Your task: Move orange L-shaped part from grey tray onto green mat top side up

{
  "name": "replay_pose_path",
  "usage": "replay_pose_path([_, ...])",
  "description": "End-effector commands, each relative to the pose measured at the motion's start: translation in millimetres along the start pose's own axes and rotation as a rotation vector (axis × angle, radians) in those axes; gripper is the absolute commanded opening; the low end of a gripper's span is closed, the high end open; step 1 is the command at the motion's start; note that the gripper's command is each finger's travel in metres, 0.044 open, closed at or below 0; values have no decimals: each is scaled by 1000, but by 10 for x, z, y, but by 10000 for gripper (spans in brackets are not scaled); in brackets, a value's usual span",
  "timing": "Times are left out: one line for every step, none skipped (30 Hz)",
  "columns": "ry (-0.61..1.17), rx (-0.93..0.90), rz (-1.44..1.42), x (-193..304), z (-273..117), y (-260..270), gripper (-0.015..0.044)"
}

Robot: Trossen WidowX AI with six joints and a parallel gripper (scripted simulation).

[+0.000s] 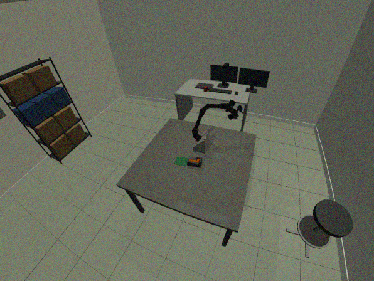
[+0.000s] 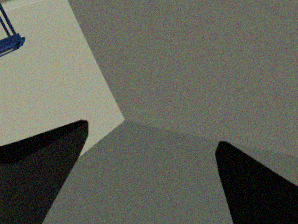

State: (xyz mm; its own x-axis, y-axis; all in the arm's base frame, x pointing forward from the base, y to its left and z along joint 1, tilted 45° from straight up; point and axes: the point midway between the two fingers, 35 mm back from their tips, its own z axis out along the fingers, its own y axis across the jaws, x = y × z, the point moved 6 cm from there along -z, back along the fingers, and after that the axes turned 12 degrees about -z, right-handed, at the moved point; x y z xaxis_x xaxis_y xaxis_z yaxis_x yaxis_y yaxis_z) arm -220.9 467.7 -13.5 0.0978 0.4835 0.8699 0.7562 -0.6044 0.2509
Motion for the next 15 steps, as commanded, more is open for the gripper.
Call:
replay_pose_path([-3,-3,7,4,17,13,374])
replay_pose_path([-11,-14,29,17,66,50,347])
replay_pose_path([-24,-32,67,39,147,113,321])
replay_pose_path([-35,-52,115,62,229,187,295])
replay_pose_path([-53,-81,172,92,347,289,269])
replay_pose_path([-74,-119,244,125,489,423,242])
replay_pose_path([-97,-165,330,159,649,586,216])
replay_pose_path([-108,-191,375,175,730,675,190])
replay_pose_path([-120,-224,433,193,829,790,180])
replay_pose_path([-136,-263,497,204,939,925,180])
replay_pose_path([-148,-307,569,219,1050,1075,180])
replay_pose_path([-158,-350,630,236,1158,1236,180])
replay_pose_path([-167,-400,710,245,1259,1406,180])
replay_pose_path([-165,-451,807,250,1346,1580,180])
replay_pose_path([-168,-505,885,249,1435,1753,180])
